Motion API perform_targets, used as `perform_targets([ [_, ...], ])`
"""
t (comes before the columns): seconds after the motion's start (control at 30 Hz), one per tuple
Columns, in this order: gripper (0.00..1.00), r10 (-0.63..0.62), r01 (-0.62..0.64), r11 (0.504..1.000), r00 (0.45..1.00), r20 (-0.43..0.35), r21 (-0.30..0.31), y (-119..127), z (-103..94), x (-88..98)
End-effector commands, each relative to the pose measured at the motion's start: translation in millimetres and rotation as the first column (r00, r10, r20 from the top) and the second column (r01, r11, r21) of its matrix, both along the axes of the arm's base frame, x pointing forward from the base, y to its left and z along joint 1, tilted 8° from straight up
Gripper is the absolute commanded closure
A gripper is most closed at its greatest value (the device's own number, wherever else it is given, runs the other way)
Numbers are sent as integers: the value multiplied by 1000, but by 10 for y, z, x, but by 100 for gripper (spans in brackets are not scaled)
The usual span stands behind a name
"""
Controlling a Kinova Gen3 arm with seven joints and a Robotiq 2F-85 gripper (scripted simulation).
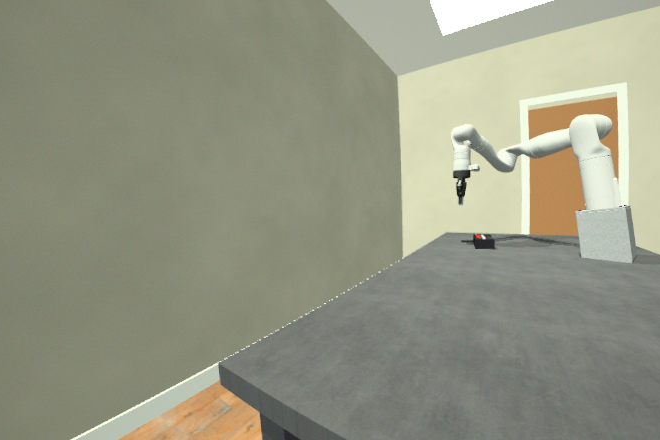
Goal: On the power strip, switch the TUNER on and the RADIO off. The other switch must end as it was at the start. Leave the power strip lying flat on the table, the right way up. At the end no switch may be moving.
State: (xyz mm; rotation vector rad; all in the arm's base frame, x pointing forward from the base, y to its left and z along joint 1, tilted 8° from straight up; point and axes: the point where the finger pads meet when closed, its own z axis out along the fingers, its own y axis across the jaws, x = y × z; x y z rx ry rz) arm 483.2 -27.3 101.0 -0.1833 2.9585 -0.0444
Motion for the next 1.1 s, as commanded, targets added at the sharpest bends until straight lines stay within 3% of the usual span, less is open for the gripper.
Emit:
perform_targets([
  [0.0,100,12,-12,1000,1000,7,4,5,-34,8],
  [1.07,100,39,-39,999,998,40,-1,-31,-194,33],
])
